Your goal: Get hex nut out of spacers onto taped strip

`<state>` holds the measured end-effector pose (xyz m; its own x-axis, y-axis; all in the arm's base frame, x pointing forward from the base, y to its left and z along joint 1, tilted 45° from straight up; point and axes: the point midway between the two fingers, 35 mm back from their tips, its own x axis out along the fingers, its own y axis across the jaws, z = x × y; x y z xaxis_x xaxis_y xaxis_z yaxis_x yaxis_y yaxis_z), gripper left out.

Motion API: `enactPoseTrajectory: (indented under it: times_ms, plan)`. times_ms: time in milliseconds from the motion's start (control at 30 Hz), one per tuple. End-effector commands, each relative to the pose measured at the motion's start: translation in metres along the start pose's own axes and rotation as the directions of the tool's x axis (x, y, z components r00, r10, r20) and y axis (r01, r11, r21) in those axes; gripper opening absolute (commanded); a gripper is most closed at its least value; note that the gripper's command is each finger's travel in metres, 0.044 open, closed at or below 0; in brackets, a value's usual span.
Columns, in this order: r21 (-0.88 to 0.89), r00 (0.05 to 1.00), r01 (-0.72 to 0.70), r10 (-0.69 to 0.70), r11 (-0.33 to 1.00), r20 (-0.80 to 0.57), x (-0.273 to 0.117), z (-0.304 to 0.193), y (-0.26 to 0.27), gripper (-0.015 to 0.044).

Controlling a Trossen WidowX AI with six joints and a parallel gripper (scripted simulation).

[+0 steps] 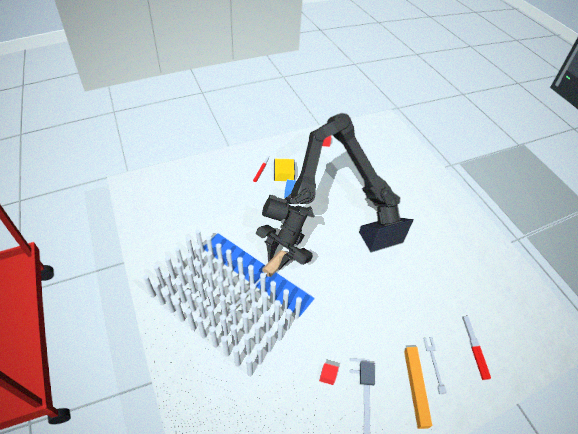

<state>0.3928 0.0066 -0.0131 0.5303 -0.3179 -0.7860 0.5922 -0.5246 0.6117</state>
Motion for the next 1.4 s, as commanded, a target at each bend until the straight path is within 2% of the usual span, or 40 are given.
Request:
enactPoseTrajectory:
  times_ms: [0, 1367]
  plan:
    - [-0.008, 1.0, 0.006, -0.006, 1.0, -0.001, 0.005, 0.002, -0.002, 0.0]
    - [-0.011, 1.0, 0.008, -0.008, 1.0, 0.0, 0.002, 0.022, -0.003, 0.0]
